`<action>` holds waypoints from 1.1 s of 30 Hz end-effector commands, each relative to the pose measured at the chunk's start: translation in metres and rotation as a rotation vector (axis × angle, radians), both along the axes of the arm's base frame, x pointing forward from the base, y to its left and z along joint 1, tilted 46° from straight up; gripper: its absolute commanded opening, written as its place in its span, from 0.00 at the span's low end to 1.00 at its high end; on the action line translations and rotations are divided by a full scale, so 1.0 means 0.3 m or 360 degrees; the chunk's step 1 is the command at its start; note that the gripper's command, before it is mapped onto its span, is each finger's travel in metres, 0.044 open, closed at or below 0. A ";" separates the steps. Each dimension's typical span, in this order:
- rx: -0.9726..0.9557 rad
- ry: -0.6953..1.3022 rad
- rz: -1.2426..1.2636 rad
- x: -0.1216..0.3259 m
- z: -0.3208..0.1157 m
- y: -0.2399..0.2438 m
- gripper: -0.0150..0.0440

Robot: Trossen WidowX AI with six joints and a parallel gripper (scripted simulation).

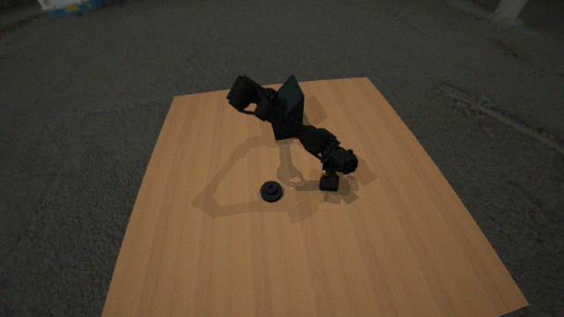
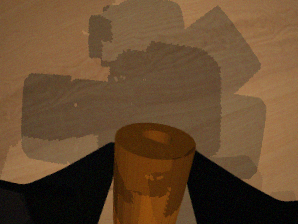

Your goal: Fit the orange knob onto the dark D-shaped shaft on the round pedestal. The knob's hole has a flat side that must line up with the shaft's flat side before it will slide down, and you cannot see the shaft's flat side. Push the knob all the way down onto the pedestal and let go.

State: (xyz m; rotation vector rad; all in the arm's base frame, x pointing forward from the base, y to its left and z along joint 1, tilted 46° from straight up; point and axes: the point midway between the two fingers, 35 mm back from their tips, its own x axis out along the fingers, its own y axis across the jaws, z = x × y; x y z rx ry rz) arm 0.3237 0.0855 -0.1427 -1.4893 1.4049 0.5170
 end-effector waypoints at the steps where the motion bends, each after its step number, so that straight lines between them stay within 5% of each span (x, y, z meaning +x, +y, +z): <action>1: 0.0085 -0.0009 0.0036 -0.008 0.011 -0.006 0.56; 33: 0.0887 -0.0135 0.0349 -0.056 0.095 -0.075 0.56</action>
